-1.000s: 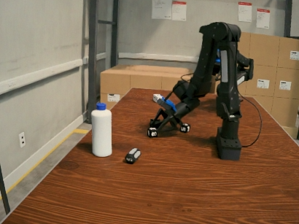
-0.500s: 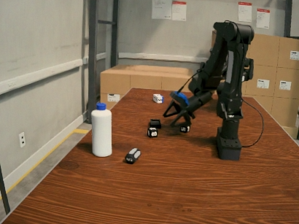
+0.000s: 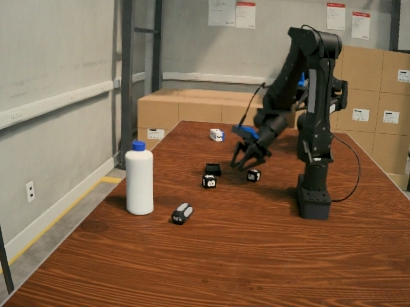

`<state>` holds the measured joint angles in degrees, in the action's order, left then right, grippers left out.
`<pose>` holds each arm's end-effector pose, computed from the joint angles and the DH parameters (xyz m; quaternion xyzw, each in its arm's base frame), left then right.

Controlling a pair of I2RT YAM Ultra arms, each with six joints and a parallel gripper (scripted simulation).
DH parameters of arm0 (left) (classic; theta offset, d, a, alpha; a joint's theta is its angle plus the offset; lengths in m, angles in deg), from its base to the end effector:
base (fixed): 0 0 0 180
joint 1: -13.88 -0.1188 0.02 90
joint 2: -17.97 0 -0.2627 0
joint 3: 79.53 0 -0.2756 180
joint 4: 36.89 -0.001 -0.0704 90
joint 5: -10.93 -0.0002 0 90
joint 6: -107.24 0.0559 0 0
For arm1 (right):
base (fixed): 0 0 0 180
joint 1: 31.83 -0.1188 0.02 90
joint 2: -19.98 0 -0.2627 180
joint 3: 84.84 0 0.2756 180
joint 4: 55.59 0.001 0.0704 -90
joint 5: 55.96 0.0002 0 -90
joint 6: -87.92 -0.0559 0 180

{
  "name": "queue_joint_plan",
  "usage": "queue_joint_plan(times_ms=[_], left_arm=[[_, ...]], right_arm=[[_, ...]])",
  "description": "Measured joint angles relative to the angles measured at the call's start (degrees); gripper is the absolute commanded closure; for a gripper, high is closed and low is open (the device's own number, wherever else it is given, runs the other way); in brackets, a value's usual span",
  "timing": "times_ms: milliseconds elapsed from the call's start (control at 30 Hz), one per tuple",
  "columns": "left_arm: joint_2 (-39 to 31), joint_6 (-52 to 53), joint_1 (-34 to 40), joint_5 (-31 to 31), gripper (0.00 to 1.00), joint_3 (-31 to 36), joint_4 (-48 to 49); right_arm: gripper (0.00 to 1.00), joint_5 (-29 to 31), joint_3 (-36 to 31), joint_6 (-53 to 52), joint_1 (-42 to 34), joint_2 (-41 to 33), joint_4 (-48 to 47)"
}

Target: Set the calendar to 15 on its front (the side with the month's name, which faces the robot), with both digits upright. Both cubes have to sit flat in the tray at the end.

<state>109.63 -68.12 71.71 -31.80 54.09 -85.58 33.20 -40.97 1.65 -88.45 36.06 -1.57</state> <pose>0.1495 -0.1586 0.0775 -0.2044 0.8926 0.1566 0.3702 0.0670 0.1050 0.2641 -0.4301 0.7321 0.2408 0.4702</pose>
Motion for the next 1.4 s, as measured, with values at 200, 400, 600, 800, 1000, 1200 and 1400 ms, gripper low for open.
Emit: queue_joint_plan(times_ms=[200,400,600,800,1000,1200,1400], left_arm=[[2.6,9.2,-8.4,-8.6,0.45,-7.8,-5.1],[6.4,20.4,-18.0,-19.1,0.45,-16.5,-11.2],[10.6,31.3,-28.2,-30.1,0.45,-26.4,-17.2],[14.3,40.2,-35.2,-39.4,0.45,-33.3,-22.8],[19.8,48.4,-43.6,-49.7,0.45,-42.2,-29.0],[25.0,54.2,-50.4,-57.3,0.45,-49.9,-34.2],[28.9,55.2,-53.9,-59.0,0.45,-51.8,-37.2]], right_arm=[[0.00,0.0,0.0,0.0,0.0,0.0,0.0],[0.00,0.0,0.0,0.0,0.0,0.0,0.0],[0.00,0.0,0.0,0.0,0.0,0.0,0.0],[0.00,0.0,0.0,0.0,0.0,0.0,0.0],[0.00,0.0,0.0,0.0,0.0,0.0,0.0],[0.00,0.0,0.0,0.0,0.0,0.0,0.0],[0.00,0.0,0.0,0.0,0.0,0.0,0.0]])
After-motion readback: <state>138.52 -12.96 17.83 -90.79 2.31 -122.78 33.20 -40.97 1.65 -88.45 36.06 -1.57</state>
